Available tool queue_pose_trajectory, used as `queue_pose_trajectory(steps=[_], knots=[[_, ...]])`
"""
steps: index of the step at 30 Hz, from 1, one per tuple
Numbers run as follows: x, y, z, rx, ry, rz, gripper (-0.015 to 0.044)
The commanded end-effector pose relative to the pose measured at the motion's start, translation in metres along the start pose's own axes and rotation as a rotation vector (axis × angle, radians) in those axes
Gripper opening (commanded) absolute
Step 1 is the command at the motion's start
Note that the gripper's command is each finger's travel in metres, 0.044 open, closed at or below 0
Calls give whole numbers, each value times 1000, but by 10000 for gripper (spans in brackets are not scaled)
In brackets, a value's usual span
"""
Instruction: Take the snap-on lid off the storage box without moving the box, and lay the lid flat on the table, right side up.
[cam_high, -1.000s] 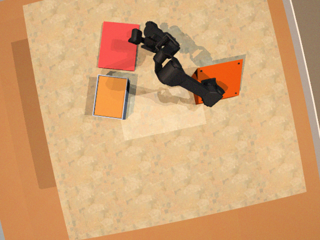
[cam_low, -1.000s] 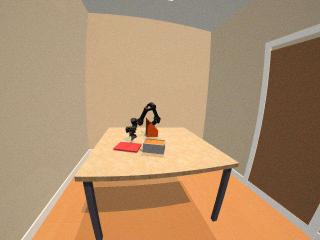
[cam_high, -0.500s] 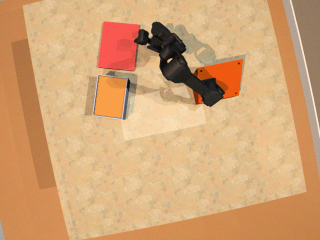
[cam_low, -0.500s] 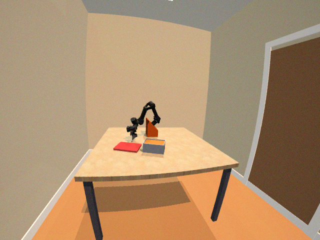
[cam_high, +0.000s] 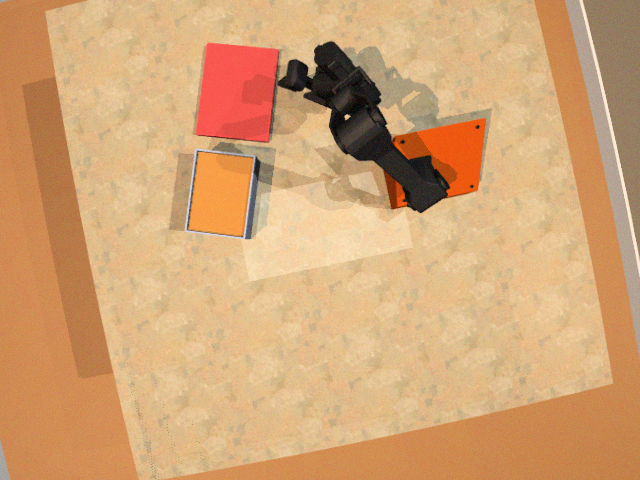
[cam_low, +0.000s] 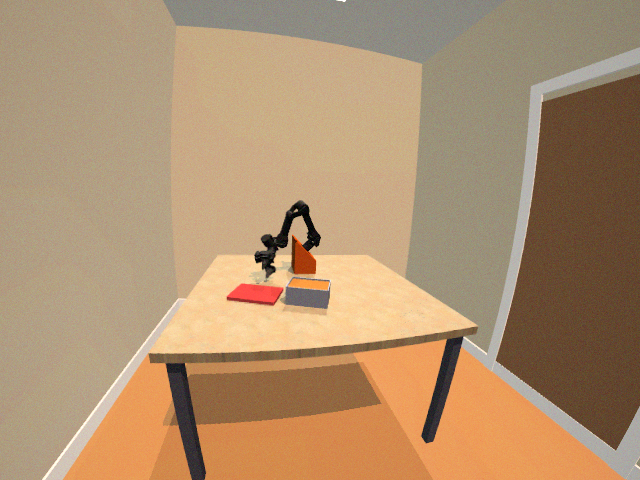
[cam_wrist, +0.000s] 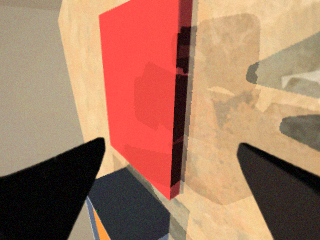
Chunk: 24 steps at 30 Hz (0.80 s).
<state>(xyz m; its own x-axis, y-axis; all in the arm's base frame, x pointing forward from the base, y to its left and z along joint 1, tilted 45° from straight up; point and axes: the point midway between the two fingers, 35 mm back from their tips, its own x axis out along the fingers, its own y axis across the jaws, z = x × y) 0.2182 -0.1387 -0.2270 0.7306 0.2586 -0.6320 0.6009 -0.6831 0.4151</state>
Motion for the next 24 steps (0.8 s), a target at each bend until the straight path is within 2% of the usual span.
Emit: queue_pose_trajectory(steps=[1, 24], knots=[[-5, 6, 1, -6, 5, 1, 440], [-46, 29, 2, -7, 2, 0, 440]])
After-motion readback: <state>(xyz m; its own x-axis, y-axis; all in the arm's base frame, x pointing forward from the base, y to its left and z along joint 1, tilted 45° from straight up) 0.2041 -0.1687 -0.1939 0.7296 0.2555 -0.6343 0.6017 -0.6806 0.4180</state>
